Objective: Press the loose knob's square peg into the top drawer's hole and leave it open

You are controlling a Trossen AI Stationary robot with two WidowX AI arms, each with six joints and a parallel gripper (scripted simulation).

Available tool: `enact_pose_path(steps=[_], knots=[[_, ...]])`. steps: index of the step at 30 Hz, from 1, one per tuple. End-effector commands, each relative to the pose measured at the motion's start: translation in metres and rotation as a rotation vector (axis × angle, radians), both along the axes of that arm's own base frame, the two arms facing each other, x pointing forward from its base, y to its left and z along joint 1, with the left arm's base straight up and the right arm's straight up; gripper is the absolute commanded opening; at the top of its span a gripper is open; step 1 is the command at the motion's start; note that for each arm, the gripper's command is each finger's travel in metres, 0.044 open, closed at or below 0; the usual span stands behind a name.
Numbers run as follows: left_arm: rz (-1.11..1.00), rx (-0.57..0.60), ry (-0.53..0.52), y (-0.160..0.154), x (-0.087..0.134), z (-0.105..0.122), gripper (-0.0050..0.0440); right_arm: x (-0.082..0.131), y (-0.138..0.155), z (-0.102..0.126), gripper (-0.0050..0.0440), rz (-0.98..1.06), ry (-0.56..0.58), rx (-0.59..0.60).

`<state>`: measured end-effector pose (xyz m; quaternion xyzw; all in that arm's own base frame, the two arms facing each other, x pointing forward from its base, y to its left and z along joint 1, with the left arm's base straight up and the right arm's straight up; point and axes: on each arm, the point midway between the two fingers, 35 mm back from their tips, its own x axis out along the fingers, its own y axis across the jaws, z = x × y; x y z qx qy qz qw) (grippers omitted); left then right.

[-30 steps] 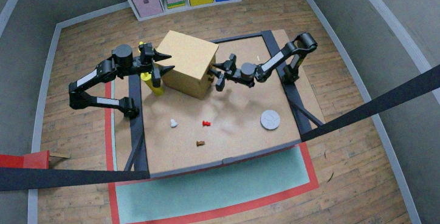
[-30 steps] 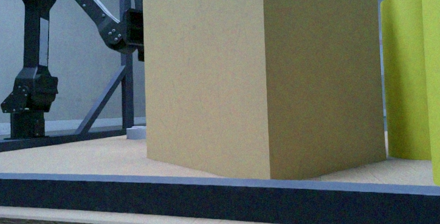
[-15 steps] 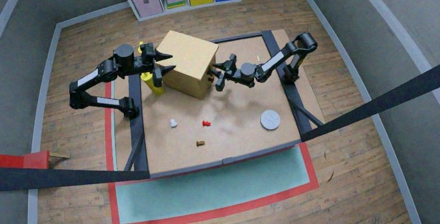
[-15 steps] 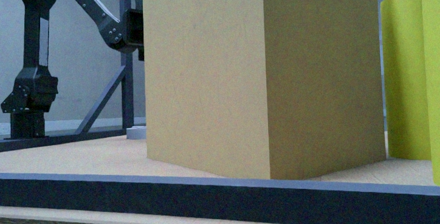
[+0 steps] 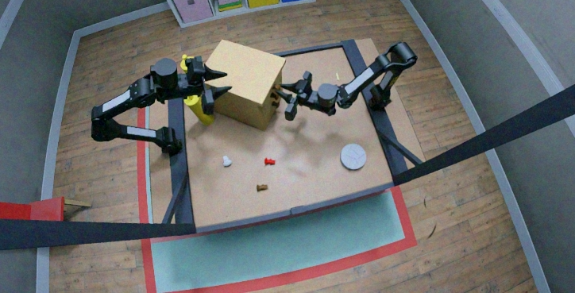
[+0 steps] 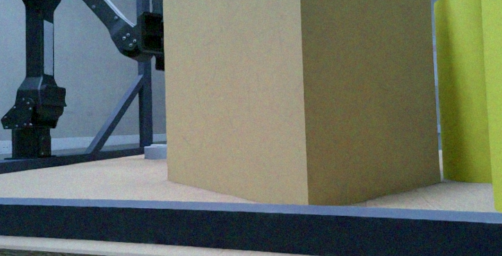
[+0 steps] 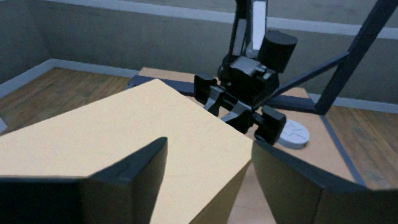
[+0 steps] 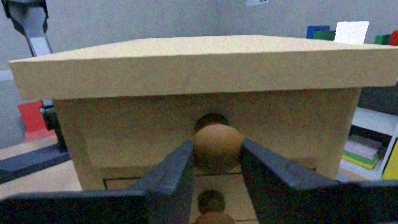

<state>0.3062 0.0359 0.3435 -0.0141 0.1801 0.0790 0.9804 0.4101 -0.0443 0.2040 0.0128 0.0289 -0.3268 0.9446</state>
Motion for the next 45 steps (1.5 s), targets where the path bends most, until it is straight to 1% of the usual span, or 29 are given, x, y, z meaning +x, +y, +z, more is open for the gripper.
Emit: enact_pose_path(steps=[1,14,45], knots=[[0.002,0.0,-0.04,-0.002,0.001,0.015,0.024,-0.006,0.005,0.01,0.008,0.006,-0.032,0.011],[0.002,-0.001,-0.04,-0.01,0.011,0.015,0.024,-0.013,0.011,0.01,0.008,0.006,-0.031,0.011],[0.002,-0.004,-0.043,-0.034,0.045,0.016,0.024,-0.032,0.025,0.009,0.008,0.006,-0.03,0.012]])
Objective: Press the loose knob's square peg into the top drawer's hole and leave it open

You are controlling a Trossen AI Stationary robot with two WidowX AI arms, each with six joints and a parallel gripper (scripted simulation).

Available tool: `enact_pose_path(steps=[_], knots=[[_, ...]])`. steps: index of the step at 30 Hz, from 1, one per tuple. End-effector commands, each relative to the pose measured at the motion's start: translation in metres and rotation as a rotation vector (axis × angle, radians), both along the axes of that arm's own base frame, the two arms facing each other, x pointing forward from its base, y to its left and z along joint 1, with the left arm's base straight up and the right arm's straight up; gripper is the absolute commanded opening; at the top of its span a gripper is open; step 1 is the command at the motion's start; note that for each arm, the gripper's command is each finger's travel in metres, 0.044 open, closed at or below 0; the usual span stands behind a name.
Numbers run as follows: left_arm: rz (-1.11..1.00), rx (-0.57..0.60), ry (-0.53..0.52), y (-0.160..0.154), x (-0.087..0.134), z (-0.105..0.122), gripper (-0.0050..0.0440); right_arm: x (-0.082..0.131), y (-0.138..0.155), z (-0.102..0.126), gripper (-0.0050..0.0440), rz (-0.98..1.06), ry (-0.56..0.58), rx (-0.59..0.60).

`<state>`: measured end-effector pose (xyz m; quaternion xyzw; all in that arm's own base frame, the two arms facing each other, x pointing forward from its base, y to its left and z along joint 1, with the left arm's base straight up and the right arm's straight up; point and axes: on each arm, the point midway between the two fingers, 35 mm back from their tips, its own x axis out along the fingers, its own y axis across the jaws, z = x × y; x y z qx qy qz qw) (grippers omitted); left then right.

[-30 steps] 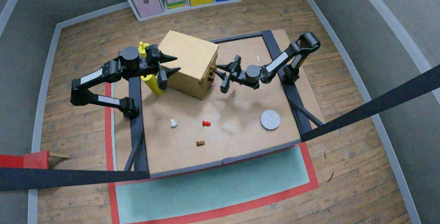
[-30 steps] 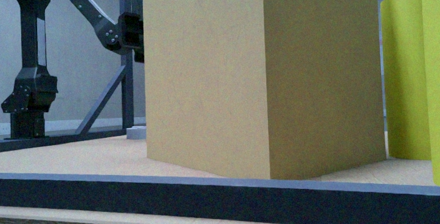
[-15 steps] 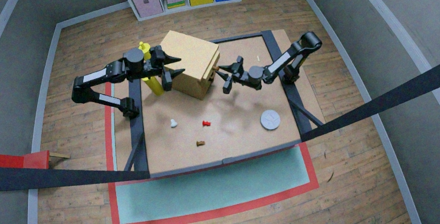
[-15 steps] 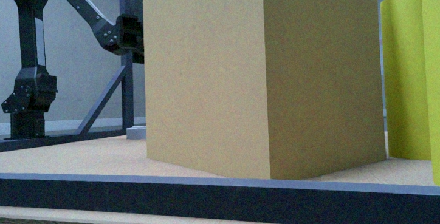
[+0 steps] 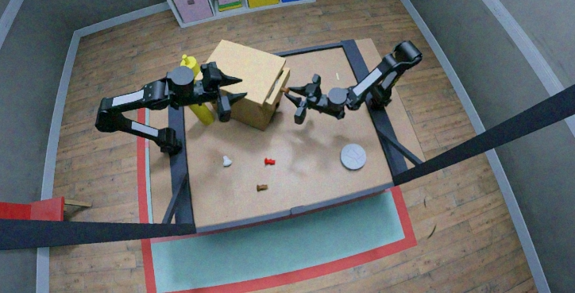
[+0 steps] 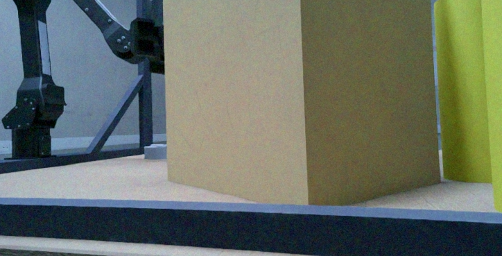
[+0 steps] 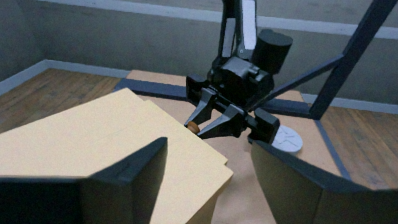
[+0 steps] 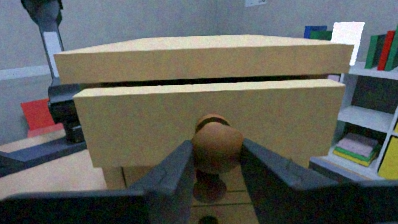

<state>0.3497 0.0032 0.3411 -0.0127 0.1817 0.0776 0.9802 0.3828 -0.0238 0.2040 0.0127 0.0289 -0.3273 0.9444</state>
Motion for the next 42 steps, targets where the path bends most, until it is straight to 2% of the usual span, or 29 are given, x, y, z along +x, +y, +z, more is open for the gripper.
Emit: enact_pose_path(steps=[1,18,42], knots=[[0.005,-0.006,-0.046,-0.002,0.002,0.018,0.024,-0.005,0.005,0.009,0.008,0.007,-0.03,0.013],[0.004,-0.005,-0.047,-0.01,0.014,0.018,0.024,-0.015,0.013,0.009,0.008,0.007,-0.029,0.013],[0.005,-0.005,-0.049,-0.011,0.015,0.019,0.024,-0.029,0.022,0.008,0.008,0.007,-0.026,0.013]])
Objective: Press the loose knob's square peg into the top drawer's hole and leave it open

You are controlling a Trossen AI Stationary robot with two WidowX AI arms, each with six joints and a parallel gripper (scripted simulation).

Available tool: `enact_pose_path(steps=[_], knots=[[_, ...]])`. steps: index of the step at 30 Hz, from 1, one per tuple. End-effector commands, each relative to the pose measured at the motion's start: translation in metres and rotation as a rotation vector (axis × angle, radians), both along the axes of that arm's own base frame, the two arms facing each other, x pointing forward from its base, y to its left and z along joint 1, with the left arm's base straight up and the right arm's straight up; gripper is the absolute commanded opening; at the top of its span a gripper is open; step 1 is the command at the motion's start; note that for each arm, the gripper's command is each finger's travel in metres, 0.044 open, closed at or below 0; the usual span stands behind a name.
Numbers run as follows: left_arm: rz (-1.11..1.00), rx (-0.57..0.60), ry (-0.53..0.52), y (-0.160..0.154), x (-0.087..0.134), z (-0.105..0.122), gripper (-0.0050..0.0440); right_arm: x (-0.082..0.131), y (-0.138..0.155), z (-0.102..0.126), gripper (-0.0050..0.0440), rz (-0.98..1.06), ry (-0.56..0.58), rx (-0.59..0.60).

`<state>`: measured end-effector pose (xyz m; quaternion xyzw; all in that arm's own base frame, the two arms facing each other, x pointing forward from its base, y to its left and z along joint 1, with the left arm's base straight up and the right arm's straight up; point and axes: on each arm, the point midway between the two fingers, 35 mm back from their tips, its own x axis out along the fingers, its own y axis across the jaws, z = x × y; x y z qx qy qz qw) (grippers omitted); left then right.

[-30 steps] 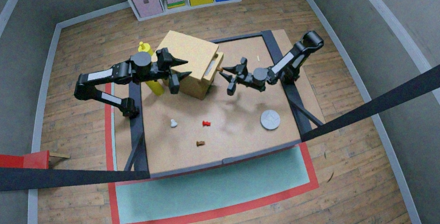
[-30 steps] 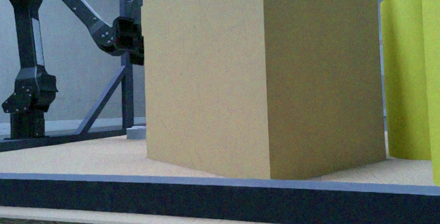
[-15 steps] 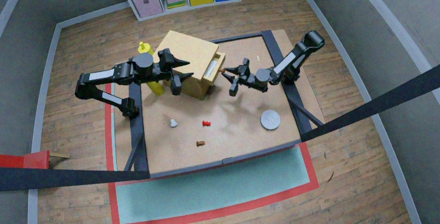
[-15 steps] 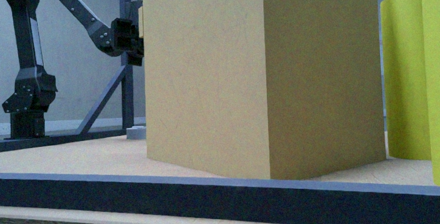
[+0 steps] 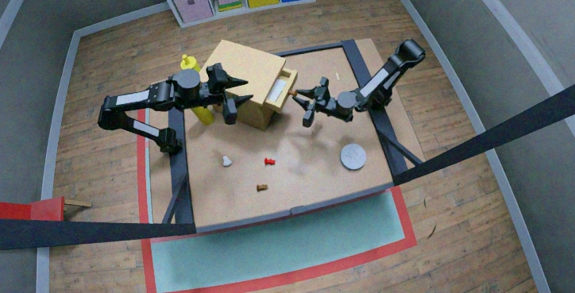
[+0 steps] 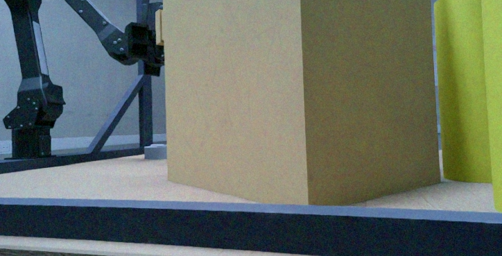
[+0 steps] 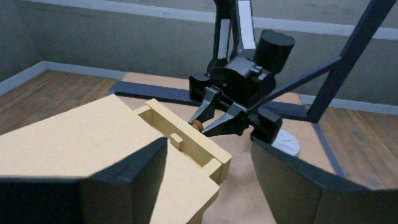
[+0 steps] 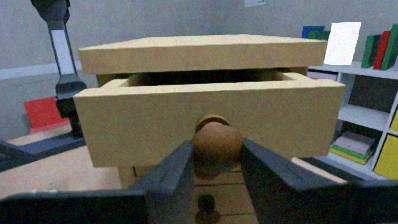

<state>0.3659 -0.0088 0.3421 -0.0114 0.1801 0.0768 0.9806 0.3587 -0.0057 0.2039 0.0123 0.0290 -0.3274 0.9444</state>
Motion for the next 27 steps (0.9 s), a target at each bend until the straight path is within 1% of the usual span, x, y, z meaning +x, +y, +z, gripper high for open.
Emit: enact_pose_path(steps=[1,15,24,26,27], knots=[[0.005,-0.006,-0.035,0.002,-0.002,0.013,0.024,-0.005,0.005,0.008,0.008,0.007,-0.027,0.014],[0.005,-0.006,-0.035,0.002,-0.002,0.013,0.024,-0.013,0.01,0.007,0.008,0.007,-0.026,0.014],[0.005,-0.006,-0.035,0.002,-0.002,0.013,0.024,-0.011,0.013,0.008,0.008,0.007,-0.028,0.015],[0.005,-0.006,-0.035,0.002,-0.002,0.013,0.024,-0.016,0.012,0.007,0.008,0.007,-0.026,0.014],[0.005,-0.006,-0.035,0.002,-0.002,0.013,0.024,-0.016,0.012,0.007,0.0104,0.007,-0.025,0.014]])
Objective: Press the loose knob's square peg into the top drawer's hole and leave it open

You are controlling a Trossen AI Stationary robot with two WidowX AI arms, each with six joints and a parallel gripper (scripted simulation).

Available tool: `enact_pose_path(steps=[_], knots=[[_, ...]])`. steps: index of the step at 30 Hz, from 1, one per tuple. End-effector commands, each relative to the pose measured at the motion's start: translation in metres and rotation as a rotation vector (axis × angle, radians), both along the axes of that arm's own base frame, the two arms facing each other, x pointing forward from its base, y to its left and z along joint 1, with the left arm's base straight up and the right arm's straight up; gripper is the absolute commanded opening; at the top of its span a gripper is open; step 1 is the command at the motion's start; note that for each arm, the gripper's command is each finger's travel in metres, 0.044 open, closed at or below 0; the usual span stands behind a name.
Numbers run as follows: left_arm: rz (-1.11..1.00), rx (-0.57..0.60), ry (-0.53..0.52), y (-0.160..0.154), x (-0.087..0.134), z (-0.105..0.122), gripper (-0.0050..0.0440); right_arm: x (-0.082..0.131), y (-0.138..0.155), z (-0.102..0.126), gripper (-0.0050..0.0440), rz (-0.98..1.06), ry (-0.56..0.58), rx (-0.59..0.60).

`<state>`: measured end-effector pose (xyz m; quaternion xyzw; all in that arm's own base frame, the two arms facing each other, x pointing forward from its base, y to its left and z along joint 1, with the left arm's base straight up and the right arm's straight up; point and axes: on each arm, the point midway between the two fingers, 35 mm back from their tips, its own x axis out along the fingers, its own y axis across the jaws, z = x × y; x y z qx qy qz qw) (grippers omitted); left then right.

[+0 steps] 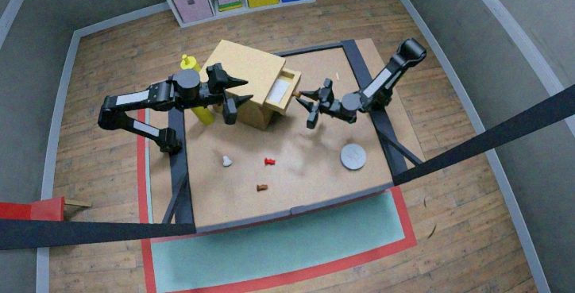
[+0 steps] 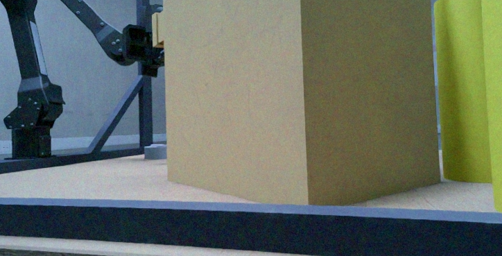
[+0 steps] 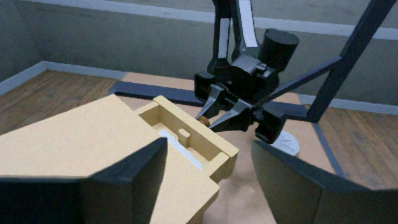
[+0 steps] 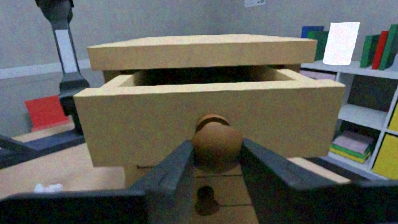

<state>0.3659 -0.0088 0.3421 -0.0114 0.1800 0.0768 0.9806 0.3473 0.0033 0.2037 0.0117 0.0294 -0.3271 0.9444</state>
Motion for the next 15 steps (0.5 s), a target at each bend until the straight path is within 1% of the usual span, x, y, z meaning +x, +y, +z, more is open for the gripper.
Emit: enact_pose_path(steps=[1,2,7,8,9,13,15], knots=[[0.005,-0.006,-0.035,0.002,-0.002,0.013,0.024,-0.004,0.003,0.007,0.0104,0.007,-0.027,0.015],[0.005,-0.006,-0.035,0.002,-0.002,0.013,0.024,-0.004,0.003,0.007,0.0104,0.007,-0.027,0.015],[0.005,-0.006,-0.038,0.001,-0.001,0.015,0.024,-0.001,0.003,0.009,0.0224,0.008,-0.028,0.014],[0.005,-0.007,-0.044,0.001,-0.001,0.018,0.024,-0.004,0.005,0.008,0.0248,0.007,-0.027,0.014],[0.005,-0.007,-0.045,0.001,-0.001,0.018,0.024,-0.009,0.006,0.007,0.0258,0.007,-0.026,0.015],[0.006,-0.007,-0.041,0.002,0.002,0.016,0.024,-0.016,0.012,0.008,0.0258,0.007,-0.026,0.015],[0.006,-0.007,-0.041,0.002,0.004,0.016,0.024,-0.019,0.014,0.008,0.03,0.007,-0.026,0.015]])
